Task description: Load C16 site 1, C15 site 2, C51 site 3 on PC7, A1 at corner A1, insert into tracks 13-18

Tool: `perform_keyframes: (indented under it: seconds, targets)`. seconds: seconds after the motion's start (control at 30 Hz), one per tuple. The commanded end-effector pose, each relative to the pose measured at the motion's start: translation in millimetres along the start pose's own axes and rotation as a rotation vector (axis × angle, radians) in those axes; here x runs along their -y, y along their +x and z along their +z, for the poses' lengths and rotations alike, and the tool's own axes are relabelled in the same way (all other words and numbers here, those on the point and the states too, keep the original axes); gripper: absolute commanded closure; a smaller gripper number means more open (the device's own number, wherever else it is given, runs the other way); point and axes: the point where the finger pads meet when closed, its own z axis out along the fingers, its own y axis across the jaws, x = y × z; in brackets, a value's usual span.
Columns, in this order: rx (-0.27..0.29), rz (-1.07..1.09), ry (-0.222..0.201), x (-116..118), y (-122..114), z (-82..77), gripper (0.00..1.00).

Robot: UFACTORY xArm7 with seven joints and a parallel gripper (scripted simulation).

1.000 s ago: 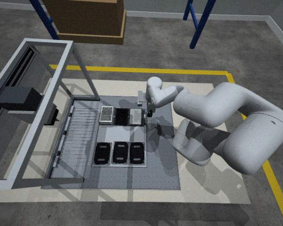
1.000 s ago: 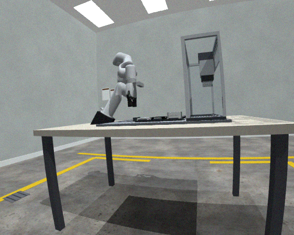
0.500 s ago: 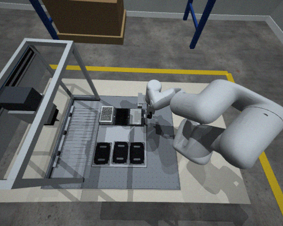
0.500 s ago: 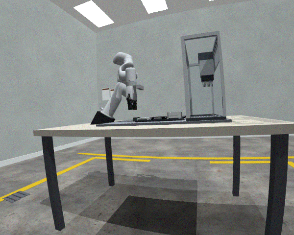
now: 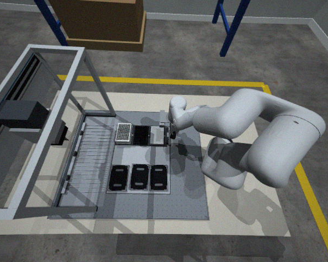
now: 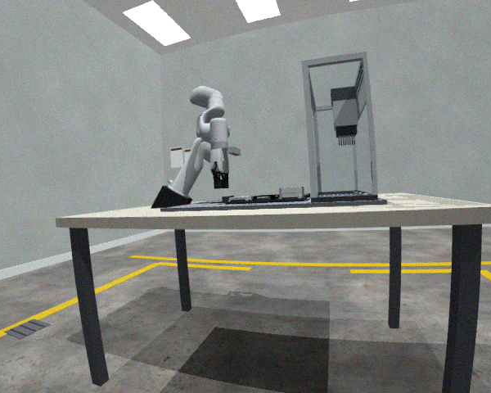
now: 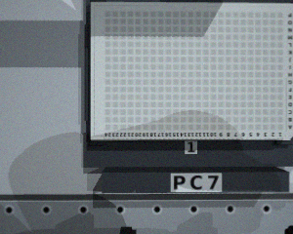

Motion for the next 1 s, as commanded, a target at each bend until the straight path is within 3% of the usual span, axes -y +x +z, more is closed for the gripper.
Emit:
perform_keyframes:
  seconds: [0.0,0.53,0.97]
  targets:
    - [-0.004,0.000,-0.001,-1.4,1.8,10.8,0.18]
    - [-0.004,0.000,-0.001,-1.3,1.8,34.2,0.18]
    - [-0.004,0.000,-0.001,-1.3,1.8,34.5,0.18]
